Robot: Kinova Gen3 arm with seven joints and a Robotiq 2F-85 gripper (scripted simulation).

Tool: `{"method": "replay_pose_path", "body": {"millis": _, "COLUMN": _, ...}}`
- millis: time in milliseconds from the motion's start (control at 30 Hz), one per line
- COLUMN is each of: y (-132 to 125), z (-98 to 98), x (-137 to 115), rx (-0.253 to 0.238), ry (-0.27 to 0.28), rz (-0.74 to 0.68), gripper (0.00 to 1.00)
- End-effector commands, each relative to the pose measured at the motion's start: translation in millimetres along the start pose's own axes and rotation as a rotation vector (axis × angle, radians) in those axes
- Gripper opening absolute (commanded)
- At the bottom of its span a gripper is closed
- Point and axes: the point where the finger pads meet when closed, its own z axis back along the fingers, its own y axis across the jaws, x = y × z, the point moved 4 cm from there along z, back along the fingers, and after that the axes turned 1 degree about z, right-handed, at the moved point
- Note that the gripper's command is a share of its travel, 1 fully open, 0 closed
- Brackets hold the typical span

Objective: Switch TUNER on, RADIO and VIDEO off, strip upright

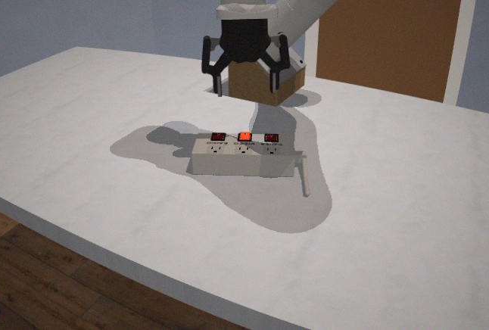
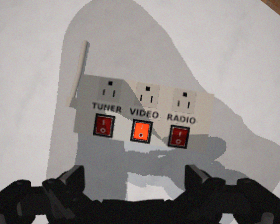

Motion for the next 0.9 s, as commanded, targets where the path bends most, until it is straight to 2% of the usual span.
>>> {"method": "replay_pose_path", "body": {"millis": 0, "y": -0.4, "z": 5.7, "x": -10.0, "rx": -0.006, "ry": 0.009, "rz": 0.101, "gripper": 1.00}}
{"method": "replay_pose_path", "body": {"millis": 67, "y": -0.4, "z": 5.7, "x": -10.0, "rx": -0.006, "ry": 0.009, "rz": 0.101, "gripper": 1.00}}
{"method": "replay_pose_path", "body": {"millis": 100, "y": 0.0, "z": 8.3, "x": -13.9, "rx": -0.006, "ry": 0.011, "rz": 0.147, "gripper": 1.00}}
{"method": "replay_pose_path", "body": {"millis": 400, "y": 0.8, "z": 46.4, "x": -62.6, "rx": 0.010, "ry": 0.008, "rz": 0.744, "gripper": 1.00}}
{"method": "replay_pose_path", "body": {"millis": 533, "y": -0.3, "z": 60.9, "x": -77.7, "rx": 0.021, "ry": -0.003, "rz": 0.941, "gripper": 1.00}}
{"method": "replay_pose_path", "body": {"millis": 733, "y": 0.9, "z": 66.7, "x": -83.1, "rx": 0.031, "ry": -0.013, "rz": 1.015, "gripper": 1.00}}
{"method": "replay_pose_path", "body": {"millis": 867, "y": 1.0, "z": 66.8, "x": -82.9, "rx": 0.032, "ry": -0.014, "rz": 1.006, "gripper": 1.00}}
